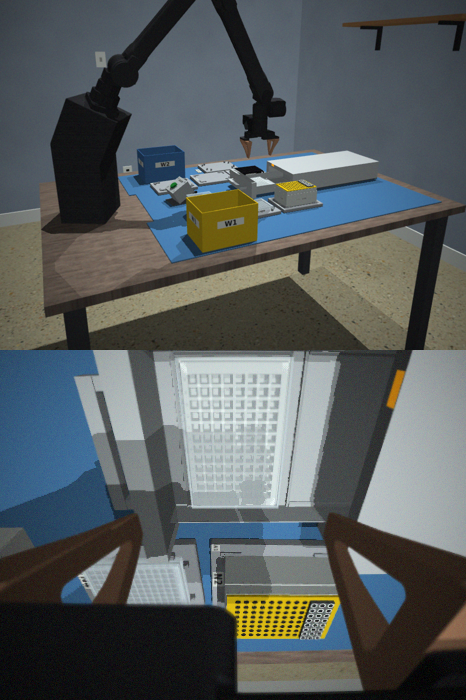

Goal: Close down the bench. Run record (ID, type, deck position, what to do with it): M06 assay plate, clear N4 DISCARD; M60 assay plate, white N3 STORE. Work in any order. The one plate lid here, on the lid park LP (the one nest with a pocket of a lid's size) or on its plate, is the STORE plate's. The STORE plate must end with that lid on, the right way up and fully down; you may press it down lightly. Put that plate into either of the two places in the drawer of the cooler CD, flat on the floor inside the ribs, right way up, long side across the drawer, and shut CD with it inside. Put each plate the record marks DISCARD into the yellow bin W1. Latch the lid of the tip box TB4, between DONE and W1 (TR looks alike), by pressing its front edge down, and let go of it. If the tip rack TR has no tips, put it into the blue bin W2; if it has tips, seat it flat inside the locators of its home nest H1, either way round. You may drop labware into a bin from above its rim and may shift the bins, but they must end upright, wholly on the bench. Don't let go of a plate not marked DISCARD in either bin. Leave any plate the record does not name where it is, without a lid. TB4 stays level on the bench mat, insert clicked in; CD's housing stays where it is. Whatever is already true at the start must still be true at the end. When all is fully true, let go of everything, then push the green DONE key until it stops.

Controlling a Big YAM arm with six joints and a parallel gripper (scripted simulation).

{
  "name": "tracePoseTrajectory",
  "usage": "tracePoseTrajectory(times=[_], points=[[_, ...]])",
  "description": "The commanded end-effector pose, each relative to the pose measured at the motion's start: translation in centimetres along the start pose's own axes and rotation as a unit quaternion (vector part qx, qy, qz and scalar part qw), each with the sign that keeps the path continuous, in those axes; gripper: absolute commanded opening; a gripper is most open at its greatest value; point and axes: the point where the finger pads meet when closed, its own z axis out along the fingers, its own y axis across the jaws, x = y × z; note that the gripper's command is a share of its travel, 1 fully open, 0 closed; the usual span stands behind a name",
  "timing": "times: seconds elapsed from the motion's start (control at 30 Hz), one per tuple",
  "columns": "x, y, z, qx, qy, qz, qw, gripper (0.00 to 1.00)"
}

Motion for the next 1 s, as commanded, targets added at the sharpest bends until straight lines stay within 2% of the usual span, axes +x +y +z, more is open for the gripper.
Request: tracePoseTrajectory(times=[0.0, 0.17, 0.2, 0.23, 0.4, 0.43, 0.47, 0.9, 0.97], points=[[-0.5, -0.2, -1.4, 0.005, -0.002, 0.003, 1.000, 1.00], [-0.5, -0.2, -1.4, 0.005, -0.002, 0.003, 1.000, 1.00], [-1.2, 0.3, -0.5, -0.002, -0.002, -0.002, 1.000, 0.00], [-1.0, -0.8, -1.9, 0.022, -0.003, 0.004, 1.000, 0.00], [-0.7, 0.4, -1.6, 0.021, -0.002, 0.006, 1.000, 0.00], [-0.5, 1.5, -0.6, 0.011, -0.001, 0.006, 1.000, 0.00], [-0.2, 1.3, -1.4, 0.020, -0.001, 0.009, 1.000, 0.00], [0.5, 6.7, -0.3, 0.017, 0.001, 0.010, 1.000, 0.00], [0.5, 6.7, -0.3, 0.017, 0.001, 0.010, 1.000, 0.00]])
